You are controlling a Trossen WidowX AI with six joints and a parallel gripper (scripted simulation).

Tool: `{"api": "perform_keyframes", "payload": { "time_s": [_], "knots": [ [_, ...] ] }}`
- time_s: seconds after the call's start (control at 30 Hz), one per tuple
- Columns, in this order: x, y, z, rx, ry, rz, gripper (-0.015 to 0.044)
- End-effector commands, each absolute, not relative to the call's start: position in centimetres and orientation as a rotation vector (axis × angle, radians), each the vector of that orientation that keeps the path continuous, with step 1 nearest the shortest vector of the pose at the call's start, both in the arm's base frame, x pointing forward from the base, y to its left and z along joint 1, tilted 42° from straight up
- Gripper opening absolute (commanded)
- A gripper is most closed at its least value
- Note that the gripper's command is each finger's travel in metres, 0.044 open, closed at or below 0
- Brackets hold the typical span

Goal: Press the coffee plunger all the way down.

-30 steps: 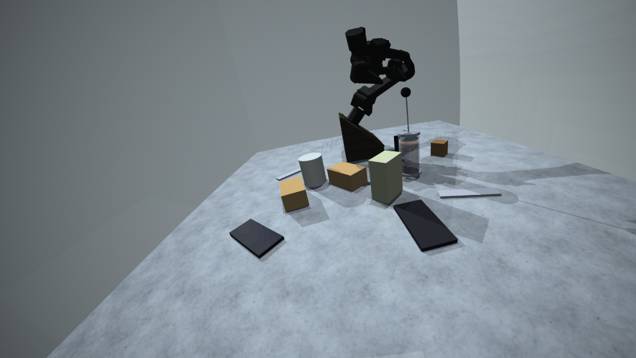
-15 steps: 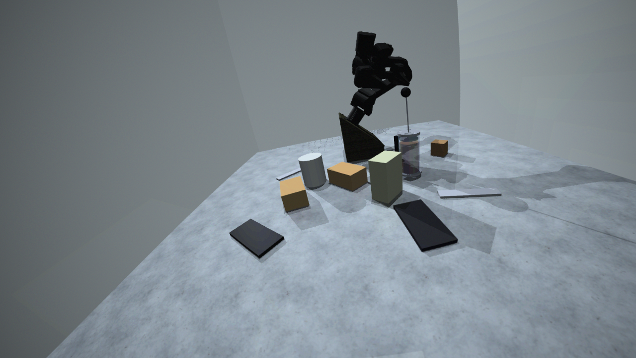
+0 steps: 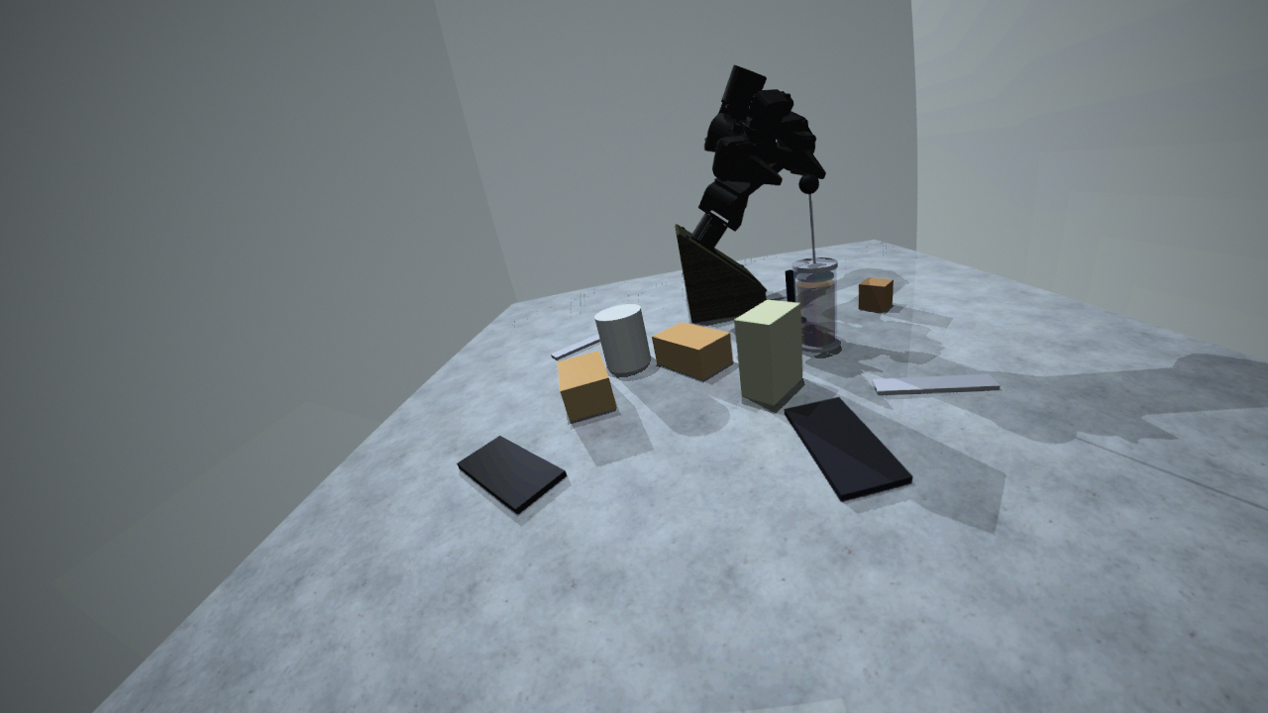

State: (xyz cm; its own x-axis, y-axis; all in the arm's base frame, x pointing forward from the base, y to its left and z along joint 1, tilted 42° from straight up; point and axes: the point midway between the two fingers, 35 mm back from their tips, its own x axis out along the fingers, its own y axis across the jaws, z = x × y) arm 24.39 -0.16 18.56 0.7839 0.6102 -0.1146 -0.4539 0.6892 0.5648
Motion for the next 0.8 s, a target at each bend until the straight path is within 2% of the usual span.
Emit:
{"api": "perform_keyframes", "payload": {
  "time_s": [0.0,0.23,0.63,0.77],
  "knots": [
    [24.83,0.34,18.38,0.556,0.304,0.603,0.0440],
    [25.35,0.98,18.62,0.565,0.288,0.606,0.0440],
    [25.35,0.98,18.62,0.565,0.288,0.606,0.0125],
    [25.35,0.98,18.62,0.565,0.288,0.606,0.0114]
  ]
}}
